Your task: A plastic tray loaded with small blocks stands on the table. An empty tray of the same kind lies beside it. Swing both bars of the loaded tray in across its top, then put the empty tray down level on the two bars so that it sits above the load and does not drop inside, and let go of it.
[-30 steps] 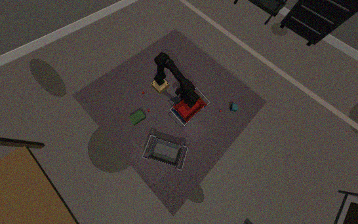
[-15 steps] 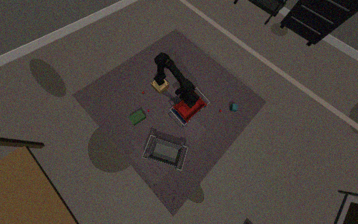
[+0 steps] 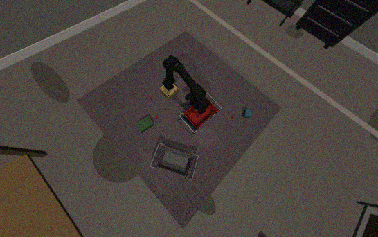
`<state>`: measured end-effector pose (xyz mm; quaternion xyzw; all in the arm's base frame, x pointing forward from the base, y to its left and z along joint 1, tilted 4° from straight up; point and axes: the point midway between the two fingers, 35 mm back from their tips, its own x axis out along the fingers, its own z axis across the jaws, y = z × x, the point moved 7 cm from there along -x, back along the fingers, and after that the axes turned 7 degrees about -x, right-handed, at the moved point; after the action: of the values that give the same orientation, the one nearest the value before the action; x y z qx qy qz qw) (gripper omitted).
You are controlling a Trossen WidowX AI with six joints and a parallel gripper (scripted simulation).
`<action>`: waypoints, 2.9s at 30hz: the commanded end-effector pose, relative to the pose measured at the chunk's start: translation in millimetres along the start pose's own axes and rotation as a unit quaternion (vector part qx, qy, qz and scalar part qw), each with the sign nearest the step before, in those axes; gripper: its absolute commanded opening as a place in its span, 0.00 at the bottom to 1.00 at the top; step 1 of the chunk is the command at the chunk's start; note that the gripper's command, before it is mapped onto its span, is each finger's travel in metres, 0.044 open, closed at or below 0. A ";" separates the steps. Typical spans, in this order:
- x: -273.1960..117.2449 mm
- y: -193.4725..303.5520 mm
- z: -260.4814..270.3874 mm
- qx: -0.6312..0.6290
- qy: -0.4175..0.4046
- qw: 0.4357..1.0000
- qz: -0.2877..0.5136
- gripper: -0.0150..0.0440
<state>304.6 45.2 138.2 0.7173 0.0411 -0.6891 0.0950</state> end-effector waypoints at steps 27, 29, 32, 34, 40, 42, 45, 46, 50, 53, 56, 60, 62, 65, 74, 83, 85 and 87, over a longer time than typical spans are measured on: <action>5.1 -0.3 2.3 -0.001 -0.005 1.000 -0.001 0.25; 8.4 -0.5 3.9 -0.002 -0.008 1.000 -0.001 0.25; 10.9 -0.6 5.1 -0.002 -0.010 1.000 -0.001 0.25; 10.9 -0.6 5.1 -0.002 -0.010 1.000 -0.001 0.25; 10.9 -0.6 5.1 -0.002 -0.010 1.000 -0.001 0.25; 10.9 -0.6 5.1 -0.002 -0.010 1.000 -0.001 0.25; 10.9 -0.6 5.1 -0.002 -0.010 1.000 -0.001 0.25; 10.9 -0.6 5.1 -0.002 -0.010 1.000 -0.001 0.25; 10.9 -0.6 5.1 -0.002 -0.010 1.000 -0.001 0.25; 10.9 -0.6 5.1 -0.002 -0.010 1.000 -0.001 0.25; 10.9 -0.6 5.1 -0.002 -0.010 1.000 -0.001 0.25; 10.9 -0.6 5.1 -0.002 -0.010 1.000 -0.001 0.25; 10.9 -0.6 5.1 -0.002 -0.010 1.000 -0.001 0.25; 10.9 -0.6 5.1 -0.002 -0.010 1.000 -0.001 0.25; 10.9 -0.6 5.1 -0.002 -0.010 1.000 -0.001 0.25; 10.9 -0.6 5.1 -0.002 -0.010 1.000 -0.001 0.25; 10.9 -0.6 5.1 -0.002 -0.010 1.000 -0.001 0.25; 10.9 -0.6 5.1 -0.002 -0.010 1.000 -0.001 0.25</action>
<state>304.1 44.7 132.3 0.7206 0.0410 -0.6856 0.0949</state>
